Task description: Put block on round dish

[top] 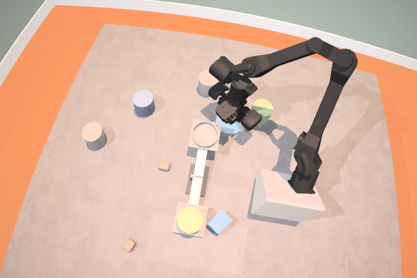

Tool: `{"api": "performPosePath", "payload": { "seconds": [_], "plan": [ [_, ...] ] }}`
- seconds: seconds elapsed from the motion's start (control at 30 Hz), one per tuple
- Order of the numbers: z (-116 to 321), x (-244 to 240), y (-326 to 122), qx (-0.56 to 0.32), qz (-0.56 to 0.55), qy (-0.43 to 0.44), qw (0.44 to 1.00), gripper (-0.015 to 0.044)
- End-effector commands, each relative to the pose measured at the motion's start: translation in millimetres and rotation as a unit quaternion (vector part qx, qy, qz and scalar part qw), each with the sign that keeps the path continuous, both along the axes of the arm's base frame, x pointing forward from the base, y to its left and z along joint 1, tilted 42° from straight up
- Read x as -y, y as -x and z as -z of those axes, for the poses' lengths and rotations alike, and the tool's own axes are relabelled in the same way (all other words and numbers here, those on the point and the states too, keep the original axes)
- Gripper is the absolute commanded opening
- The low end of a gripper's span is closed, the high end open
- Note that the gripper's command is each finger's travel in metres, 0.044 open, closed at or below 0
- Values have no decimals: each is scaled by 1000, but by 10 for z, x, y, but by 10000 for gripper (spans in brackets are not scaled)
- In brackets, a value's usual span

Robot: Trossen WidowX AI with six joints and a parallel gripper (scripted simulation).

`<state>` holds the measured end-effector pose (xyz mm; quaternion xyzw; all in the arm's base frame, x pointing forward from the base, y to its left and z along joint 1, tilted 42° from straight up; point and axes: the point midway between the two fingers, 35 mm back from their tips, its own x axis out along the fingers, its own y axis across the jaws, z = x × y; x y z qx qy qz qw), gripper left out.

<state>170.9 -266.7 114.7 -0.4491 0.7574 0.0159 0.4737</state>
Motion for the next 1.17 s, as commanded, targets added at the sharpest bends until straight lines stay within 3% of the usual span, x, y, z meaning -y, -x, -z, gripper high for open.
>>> {"api": "performPosePath", "payload": {
  "seconds": [0.0,0.37,0.77,1.13],
  "plan": [
    [-6,1,0,1,1,1,1000,157],
    [-69,-61,-24,1,1,-1,1000,440],
    [-676,-639,-138,-1,-5,-5,1000,440],
    [-692,-654,-139,-1,-5,-5,1000,440]
  ]
}}
